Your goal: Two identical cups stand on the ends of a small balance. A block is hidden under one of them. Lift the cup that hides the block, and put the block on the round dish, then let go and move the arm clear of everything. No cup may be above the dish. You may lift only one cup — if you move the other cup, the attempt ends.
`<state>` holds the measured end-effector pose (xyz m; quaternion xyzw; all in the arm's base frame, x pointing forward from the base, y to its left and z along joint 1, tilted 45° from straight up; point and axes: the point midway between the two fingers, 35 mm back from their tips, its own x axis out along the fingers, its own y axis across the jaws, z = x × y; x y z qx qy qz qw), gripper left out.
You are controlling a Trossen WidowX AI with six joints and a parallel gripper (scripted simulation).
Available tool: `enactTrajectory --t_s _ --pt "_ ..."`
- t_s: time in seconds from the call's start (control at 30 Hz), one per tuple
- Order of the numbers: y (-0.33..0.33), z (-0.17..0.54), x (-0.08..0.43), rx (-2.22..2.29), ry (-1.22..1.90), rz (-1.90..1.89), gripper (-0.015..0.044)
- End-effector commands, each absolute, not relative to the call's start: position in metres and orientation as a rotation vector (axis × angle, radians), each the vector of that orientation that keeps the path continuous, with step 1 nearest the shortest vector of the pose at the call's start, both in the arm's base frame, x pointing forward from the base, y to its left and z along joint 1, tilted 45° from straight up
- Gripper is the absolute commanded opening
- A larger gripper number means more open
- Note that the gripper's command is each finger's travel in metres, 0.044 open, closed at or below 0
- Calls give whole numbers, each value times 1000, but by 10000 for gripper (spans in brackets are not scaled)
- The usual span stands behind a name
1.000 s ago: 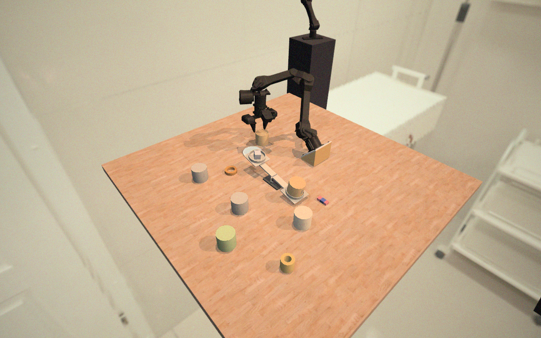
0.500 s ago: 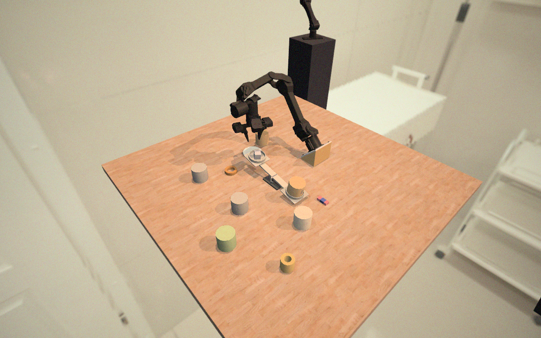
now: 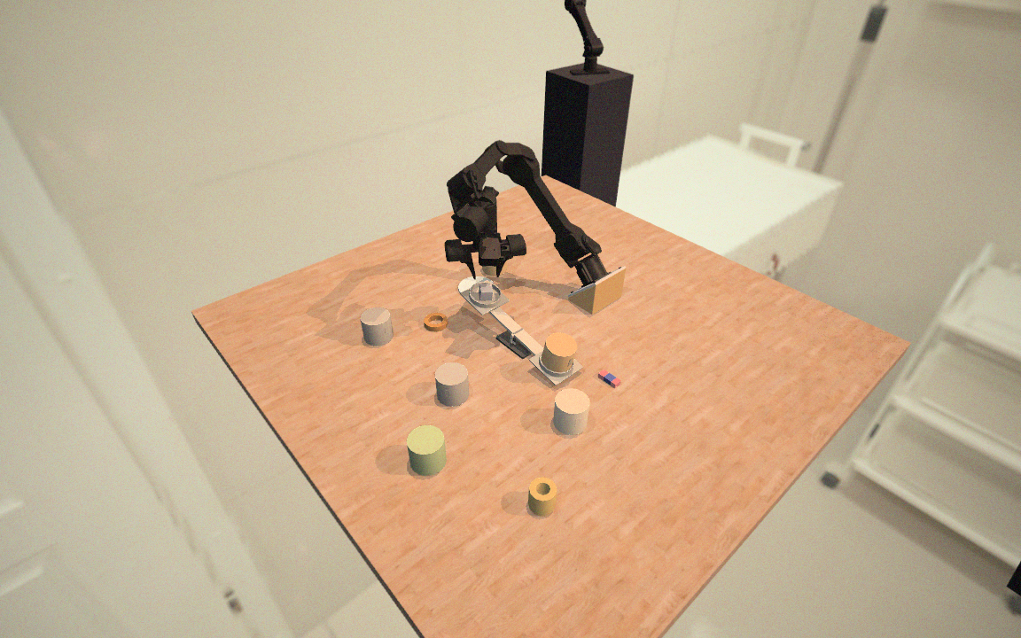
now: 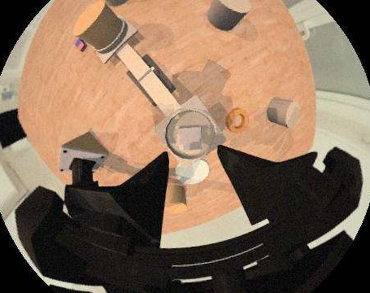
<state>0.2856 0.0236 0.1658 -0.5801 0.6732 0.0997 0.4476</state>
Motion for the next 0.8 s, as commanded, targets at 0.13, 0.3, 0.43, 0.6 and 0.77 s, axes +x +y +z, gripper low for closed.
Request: enactTrajectory --t_s 0.13,0.3,0.43,0.6,0.77 --pt "14 157 288 -1430 1660 232 260" --pt "10 153 289 -1430 1659 232 260" --pt "6 148 290 -1430 1659 232 260" --pt "0 142 290 -1430 1659 231 260" --pt "-5 137 291 -1431 1659 231 260"
